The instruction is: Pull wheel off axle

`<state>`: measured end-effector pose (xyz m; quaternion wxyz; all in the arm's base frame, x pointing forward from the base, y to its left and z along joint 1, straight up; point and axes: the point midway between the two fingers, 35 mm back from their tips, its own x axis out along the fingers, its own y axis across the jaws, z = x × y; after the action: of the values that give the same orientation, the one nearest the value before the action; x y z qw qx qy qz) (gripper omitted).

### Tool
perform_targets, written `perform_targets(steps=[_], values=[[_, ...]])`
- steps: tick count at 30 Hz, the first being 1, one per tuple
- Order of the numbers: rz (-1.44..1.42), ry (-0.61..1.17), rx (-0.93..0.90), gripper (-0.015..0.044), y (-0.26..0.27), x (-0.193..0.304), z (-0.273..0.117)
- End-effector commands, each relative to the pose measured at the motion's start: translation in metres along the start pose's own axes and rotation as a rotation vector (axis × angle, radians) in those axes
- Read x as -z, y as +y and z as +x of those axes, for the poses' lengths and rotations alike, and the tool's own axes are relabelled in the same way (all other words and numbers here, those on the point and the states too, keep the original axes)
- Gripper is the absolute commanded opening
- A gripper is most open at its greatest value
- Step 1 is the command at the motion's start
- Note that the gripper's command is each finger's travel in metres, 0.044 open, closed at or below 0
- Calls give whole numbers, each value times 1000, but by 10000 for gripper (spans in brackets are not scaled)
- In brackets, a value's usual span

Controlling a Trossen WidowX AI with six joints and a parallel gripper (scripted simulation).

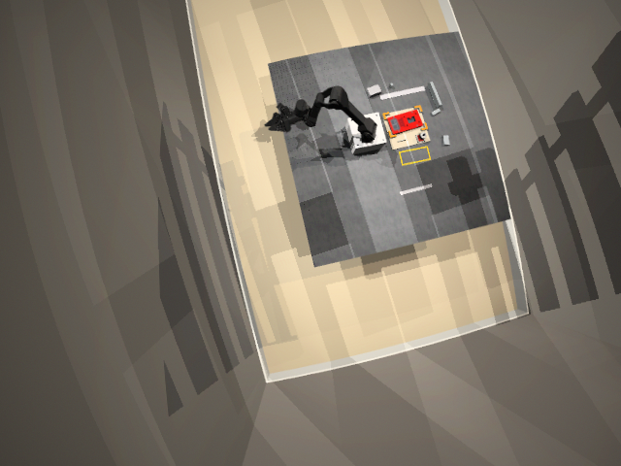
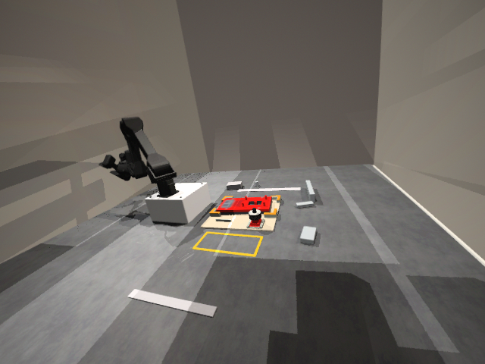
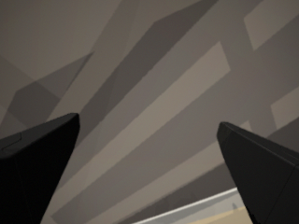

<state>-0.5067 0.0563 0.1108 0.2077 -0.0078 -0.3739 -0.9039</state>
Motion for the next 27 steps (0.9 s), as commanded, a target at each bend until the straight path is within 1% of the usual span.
perform_targets(steps=[1,4,9,12,18,21,23,27], values=[[2,-2,4,374,-1,-2,-1],[22,-34,68,300,-21,-26,-20],[16,-110,232,300,-69,-70,-59],[28,-156,338,300,-96,-97,-90],[83,-261,561,300,-144,-146,-170],[116,-309,637,300,-157,-160,-202],[165,-375,704,300,-166,-170,-233],[171,-436,842,300,-183,-190,-293]])
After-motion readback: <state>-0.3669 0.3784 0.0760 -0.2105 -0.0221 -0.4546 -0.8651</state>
